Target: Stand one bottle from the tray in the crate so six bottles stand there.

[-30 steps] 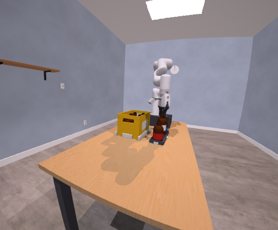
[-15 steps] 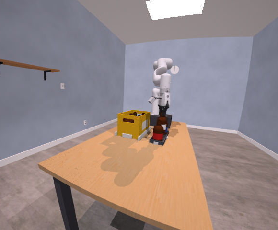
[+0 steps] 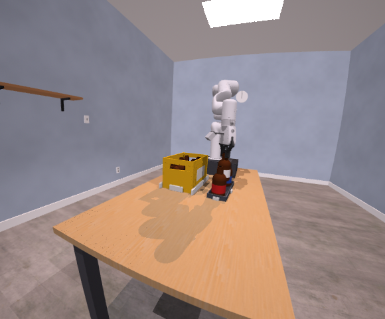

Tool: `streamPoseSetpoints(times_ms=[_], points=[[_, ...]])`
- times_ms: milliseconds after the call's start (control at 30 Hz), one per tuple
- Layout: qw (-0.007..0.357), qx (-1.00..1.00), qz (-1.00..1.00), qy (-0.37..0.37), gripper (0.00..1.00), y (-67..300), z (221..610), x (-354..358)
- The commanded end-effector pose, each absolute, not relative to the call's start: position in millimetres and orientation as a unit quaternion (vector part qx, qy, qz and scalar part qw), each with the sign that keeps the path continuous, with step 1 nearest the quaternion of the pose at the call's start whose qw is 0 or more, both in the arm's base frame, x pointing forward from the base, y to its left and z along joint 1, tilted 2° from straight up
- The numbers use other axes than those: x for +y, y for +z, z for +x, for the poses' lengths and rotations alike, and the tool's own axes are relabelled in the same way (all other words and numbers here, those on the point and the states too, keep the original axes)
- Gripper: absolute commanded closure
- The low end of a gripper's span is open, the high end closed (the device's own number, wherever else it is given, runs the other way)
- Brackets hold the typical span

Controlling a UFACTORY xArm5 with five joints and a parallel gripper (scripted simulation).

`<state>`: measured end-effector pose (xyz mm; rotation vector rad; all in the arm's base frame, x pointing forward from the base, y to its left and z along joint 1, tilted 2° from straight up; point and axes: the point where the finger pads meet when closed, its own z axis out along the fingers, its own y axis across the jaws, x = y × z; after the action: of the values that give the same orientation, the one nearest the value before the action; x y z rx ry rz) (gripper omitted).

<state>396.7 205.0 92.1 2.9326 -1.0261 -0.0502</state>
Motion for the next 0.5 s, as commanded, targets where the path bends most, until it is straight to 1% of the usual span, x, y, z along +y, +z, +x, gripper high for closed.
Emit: streamPoseSetpoints(times_ms=[0,467], points=[[0.015,-0.33,0.944,-0.015,1.0,101,398,206],[0.015,-0.33,0.944,-0.015,1.0,111,399,206]])
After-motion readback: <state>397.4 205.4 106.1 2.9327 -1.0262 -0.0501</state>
